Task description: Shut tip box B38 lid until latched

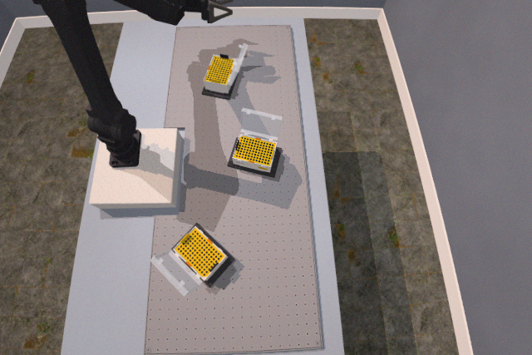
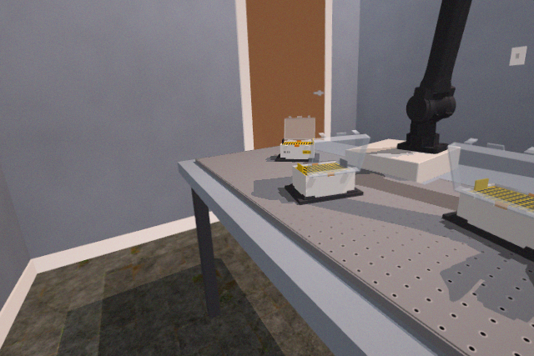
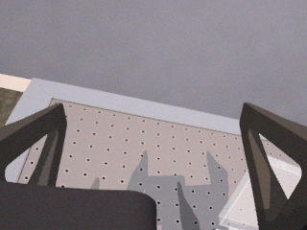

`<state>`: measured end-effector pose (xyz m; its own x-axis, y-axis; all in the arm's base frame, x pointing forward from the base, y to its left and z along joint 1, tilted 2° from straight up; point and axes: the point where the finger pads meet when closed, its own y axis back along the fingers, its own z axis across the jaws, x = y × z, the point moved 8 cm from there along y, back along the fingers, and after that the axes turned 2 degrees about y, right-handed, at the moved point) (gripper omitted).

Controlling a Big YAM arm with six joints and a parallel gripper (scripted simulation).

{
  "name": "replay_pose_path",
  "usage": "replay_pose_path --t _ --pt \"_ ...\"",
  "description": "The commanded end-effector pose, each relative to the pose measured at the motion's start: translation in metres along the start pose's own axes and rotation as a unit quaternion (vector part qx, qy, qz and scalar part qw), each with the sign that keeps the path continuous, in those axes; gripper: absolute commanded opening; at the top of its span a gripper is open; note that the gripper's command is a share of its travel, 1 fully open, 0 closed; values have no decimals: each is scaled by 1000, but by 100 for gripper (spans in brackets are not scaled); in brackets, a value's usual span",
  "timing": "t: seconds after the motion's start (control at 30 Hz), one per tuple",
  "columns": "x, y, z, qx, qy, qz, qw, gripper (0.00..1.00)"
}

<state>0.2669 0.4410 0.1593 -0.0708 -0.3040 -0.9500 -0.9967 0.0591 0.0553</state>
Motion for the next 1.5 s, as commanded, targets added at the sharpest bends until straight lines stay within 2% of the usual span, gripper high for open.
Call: replay_pose_path --t 0.0,0.53,0.57,0.8,0.83,0.87,0.9,1.03,1.1,1.3,1.47 --pt "-5 0 0 0 -5 -2 1000 100" --pt "-5 0 0 0 -5 -2 1000 100" --pt "-35 2 9 -9 -8 -10 1000 100" --pt "-48 5 15 -42 102 -1 994 100" --pt "-48 5 15 -46 118 0 992 100" --pt "-36 4 8 -49 147 8 988 100" --pt "-52 6 17 -55 149 3 987 100" --pt "-55 8 17 -74 211 8 975 100" --pt "-55 8 17 -74 211 8 975 100" --pt "-61 8 15 -102 302 15 948 100" --pt "-65 14 14 -128 375 20 918 100"
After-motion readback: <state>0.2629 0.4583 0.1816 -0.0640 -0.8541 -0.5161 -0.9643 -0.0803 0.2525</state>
